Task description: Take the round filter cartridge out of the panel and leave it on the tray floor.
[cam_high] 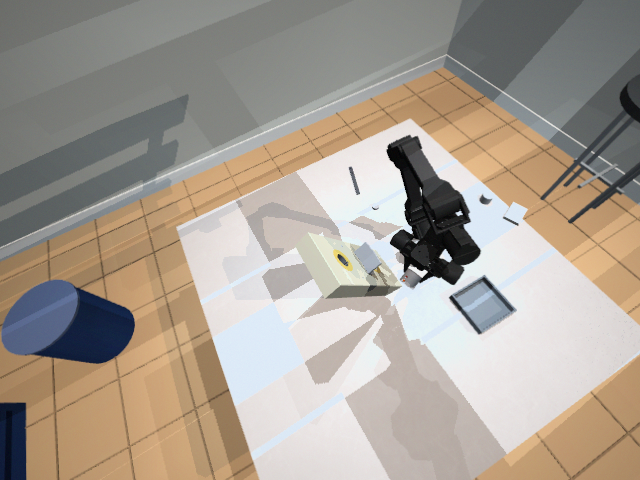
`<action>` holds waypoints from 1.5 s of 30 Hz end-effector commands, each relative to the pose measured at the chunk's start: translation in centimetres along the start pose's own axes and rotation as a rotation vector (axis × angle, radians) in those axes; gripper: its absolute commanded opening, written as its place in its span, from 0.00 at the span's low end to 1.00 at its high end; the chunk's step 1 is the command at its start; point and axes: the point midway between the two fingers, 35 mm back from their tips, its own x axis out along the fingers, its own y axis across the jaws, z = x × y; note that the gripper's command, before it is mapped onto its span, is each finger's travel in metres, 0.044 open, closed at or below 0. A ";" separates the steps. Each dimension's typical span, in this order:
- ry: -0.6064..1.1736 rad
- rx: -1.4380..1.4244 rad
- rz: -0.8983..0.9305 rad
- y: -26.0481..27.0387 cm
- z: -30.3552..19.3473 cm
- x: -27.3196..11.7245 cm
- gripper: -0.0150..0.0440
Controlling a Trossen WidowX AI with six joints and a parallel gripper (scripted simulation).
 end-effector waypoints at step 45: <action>-0.057 -1.123 0.627 19.9 -21.2 6.0 0.25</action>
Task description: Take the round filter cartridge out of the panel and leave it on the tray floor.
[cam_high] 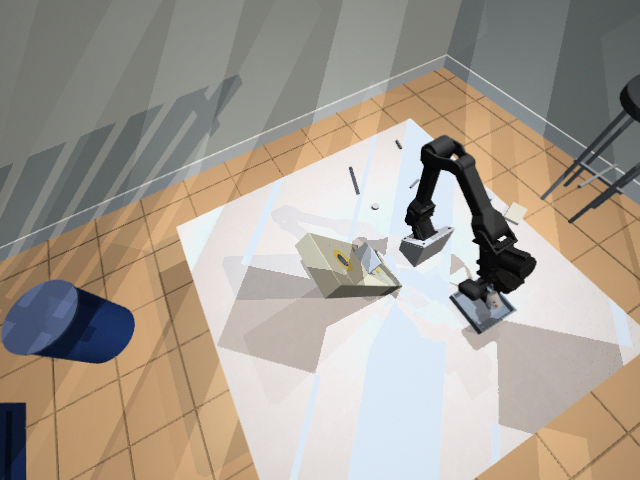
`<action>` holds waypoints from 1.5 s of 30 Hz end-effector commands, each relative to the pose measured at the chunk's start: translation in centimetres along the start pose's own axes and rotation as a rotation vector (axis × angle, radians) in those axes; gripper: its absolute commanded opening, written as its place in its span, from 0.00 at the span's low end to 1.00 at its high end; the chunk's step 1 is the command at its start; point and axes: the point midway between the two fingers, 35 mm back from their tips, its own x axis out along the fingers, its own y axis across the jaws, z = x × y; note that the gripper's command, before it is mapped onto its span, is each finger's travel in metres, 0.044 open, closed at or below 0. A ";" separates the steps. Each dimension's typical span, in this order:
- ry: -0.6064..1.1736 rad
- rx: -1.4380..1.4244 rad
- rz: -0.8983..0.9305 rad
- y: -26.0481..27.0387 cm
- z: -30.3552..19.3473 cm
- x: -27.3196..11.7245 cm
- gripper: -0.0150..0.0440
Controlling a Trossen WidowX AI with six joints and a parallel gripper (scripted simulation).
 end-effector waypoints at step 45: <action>0.020 -0.176 0.097 4.2 -7.2 9.6 0.79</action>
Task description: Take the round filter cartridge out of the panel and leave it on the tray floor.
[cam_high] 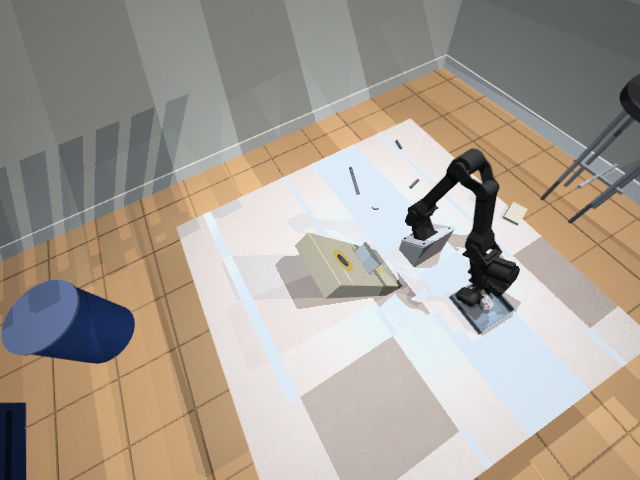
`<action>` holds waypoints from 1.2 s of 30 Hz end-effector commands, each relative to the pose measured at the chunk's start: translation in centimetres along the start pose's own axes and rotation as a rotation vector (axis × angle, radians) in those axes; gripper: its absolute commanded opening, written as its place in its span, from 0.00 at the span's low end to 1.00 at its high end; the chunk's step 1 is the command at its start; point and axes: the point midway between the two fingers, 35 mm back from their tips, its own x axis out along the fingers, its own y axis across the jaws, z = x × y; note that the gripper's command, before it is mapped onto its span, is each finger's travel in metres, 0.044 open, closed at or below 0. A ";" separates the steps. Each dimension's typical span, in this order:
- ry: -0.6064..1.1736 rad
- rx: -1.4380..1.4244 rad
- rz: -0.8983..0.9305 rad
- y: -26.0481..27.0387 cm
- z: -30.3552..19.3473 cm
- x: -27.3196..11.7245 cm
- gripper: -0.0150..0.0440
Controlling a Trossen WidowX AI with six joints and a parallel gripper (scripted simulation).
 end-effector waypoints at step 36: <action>-0.017 0.003 0.004 0.1 3.4 -5.0 1.00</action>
